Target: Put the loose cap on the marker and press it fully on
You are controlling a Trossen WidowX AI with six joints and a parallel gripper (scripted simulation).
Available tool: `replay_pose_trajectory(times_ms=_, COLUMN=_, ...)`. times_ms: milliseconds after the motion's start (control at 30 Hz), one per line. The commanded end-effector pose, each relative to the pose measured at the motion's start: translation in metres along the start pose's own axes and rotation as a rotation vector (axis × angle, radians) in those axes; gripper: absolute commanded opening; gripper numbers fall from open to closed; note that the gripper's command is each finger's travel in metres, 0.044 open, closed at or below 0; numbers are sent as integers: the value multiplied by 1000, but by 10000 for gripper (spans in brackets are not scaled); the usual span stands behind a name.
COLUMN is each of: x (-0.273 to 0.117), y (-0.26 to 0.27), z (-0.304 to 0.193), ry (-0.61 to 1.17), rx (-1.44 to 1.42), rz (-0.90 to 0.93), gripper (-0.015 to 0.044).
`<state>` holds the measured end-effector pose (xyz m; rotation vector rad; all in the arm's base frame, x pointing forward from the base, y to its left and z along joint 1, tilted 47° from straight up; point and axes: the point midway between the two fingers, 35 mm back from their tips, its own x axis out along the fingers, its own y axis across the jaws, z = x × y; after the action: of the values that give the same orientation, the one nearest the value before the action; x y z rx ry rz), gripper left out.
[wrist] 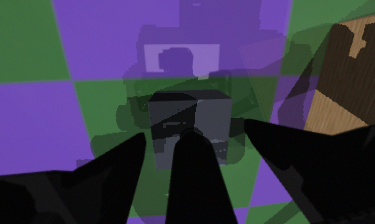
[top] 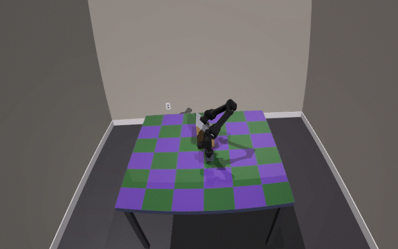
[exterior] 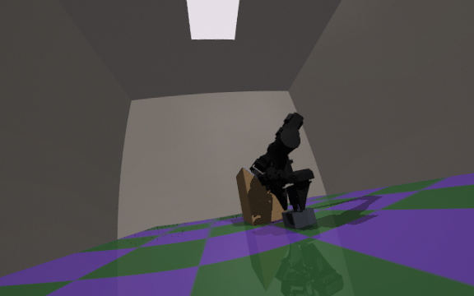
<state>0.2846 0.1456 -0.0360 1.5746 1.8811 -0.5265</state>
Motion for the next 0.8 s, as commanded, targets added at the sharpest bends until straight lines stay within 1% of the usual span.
replay_pose_trajectory(times_ms=0, x=-34, y=6, z=2, ry=-9, rx=-5, rz=13, gripper=440)
replay_pose_trajectory(times_ms=67, x=-63, y=5, z=2, ry=-7, rx=-4, rz=15, gripper=440)
replay_pose_trajectory(times_ms=100, x=-71, y=4, z=1, ry=-5, rx=-4, rz=16, gripper=440)
replay_pose_trajectory(times_ms=267, x=-73, y=4, z=1, ry=-5, rx=-4, rz=16, gripper=440)
replay_pose_trajectory(times_ms=333, x=-74, y=4, z=1, ry=-6, rx=-63, rz=15, gripper=387)
replay_pose_trajectory(times_ms=367, x=-76, y=5, z=0, ry=-6, rx=-138, rz=14, gripper=361)
replay_pose_trajectory(times_ms=767, x=-95, y=8, z=-6, ry=-9, rx=-1253, rz=-6, gripper=46)
